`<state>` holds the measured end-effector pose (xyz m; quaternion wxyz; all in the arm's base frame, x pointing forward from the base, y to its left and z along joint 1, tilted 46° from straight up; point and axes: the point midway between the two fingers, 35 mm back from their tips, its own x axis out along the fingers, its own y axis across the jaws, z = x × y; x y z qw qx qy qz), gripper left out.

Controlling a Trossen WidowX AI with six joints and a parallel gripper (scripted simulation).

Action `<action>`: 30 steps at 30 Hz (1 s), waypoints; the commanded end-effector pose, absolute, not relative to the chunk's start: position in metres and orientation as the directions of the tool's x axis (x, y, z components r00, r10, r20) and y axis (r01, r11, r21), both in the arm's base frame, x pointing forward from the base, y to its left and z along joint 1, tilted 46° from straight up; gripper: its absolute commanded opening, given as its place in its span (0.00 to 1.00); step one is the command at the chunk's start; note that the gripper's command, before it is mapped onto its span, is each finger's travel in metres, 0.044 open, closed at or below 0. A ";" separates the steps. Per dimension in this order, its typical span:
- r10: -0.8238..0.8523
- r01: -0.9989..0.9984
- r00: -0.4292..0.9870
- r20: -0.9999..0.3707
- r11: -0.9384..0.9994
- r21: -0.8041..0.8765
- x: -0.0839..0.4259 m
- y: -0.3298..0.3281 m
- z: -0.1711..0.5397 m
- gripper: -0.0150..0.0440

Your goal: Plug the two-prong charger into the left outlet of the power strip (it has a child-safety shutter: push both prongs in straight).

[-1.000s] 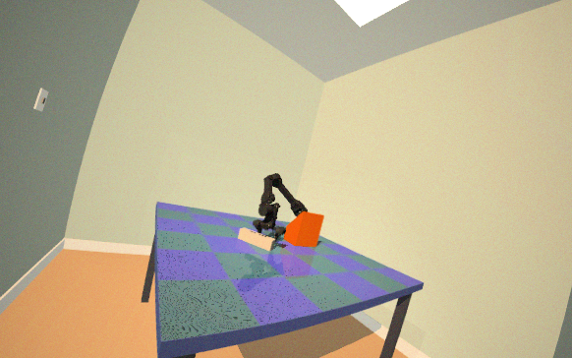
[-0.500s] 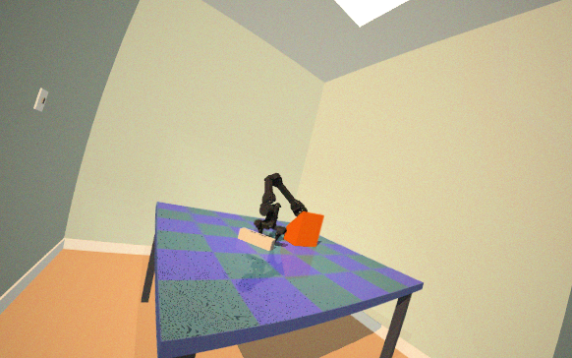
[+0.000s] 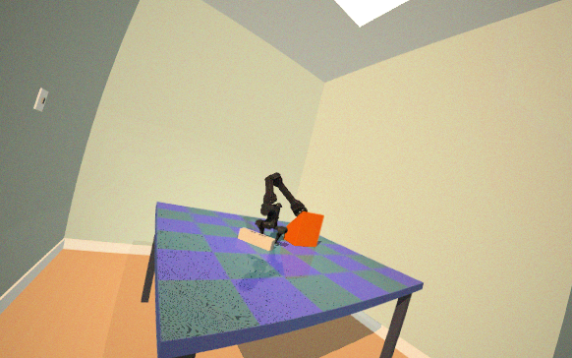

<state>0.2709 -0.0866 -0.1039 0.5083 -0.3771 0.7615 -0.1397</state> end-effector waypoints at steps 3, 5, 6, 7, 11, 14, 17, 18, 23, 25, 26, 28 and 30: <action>-0.719 -0.433 -0.193 -0.667 0.673 -0.600 0.265 -0.088 -0.099 1.00; -0.719 -0.433 -0.193 -0.667 0.673 -0.600 0.263 -0.089 -0.098 1.00; -0.719 -0.433 -0.193 -0.667 0.673 -0.600 0.262 -0.089 -0.098 1.00; -0.719 -0.433 -0.193 -0.667 0.673 -0.600 0.261 -0.089 -0.097 1.00; -0.720 -0.433 -0.193 -0.667 0.673 -0.600 0.258 -0.090 -0.096 1.00; -0.720 -0.433 -0.193 -0.667 0.673 -0.600 0.255 -0.091 -0.095 1.00; -0.720 -0.433 -0.194 -0.667 0.672 -0.600 0.252 -0.092 -0.094 1.00; -0.720 -0.433 -0.194 -0.667 0.672 -0.600 0.251 -0.092 -0.094 1.00; -0.683 -0.355 0.022 -0.730 0.678 -0.644 0.267 -0.068 -0.082 1.00; -0.650 -0.311 0.153 -0.745 0.684 -0.660 0.273 -0.054 -0.071 1.00; -0.629 -0.289 0.219 -0.746 0.688 -0.665 0.276 -0.047 -0.065 1.00; -0.585 -0.251 0.338 -0.737 0.699 -0.670 0.280 -0.035 -0.053 1.00; -0.567 -0.238 0.380 -0.731 0.704 -0.670 0.280 -0.030 -0.048 1.00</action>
